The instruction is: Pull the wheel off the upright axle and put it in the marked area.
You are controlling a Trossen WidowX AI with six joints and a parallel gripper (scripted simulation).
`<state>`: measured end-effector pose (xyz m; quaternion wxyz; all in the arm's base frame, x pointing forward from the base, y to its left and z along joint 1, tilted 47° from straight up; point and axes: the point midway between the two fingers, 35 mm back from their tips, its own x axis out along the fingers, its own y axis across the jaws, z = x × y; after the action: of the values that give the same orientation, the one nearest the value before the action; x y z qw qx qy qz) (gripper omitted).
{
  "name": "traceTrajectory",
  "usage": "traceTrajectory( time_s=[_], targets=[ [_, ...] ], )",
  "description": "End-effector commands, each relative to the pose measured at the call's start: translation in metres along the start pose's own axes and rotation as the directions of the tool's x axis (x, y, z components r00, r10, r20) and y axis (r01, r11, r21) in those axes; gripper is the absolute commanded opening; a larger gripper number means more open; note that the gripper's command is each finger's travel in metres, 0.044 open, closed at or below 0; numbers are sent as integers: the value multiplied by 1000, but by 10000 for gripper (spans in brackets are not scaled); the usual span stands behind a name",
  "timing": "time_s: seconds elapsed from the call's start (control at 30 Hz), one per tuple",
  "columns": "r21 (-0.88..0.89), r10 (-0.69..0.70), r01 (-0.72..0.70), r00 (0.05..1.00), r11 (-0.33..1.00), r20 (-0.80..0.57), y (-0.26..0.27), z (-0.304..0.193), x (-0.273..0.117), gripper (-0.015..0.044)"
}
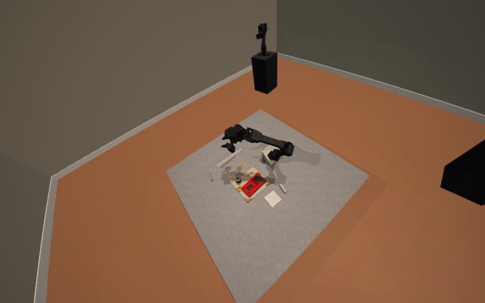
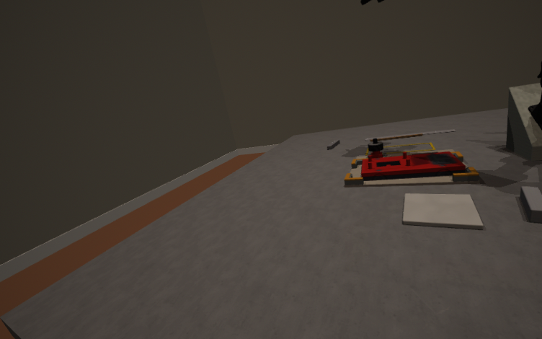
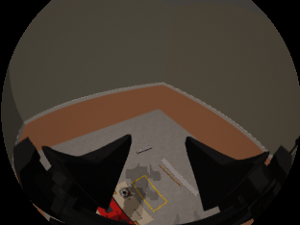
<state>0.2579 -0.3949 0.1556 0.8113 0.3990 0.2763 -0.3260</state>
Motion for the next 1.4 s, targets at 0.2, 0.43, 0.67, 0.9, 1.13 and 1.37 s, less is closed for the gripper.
traceTrajectory(
  time_s=[0.2, 0.43, 0.67, 0.9, 1.13, 1.37],
  targets=[
    [370, 95, 144, 826, 918, -556, 61, -131, 75, 300],
    [407, 102, 508, 525, 759, -845, 99, -228, 89, 300],
    [322, 92, 695, 348, 642, -933, 114, -272, 85, 300],
    [322, 92, 696, 347, 642, -933, 114, -274, 81, 300],
    [323, 92, 696, 348, 642, -933, 116, -285, 86, 300],
    [323, 94, 695, 347, 642, -933, 122, -333, 103, 300]
  ],
)
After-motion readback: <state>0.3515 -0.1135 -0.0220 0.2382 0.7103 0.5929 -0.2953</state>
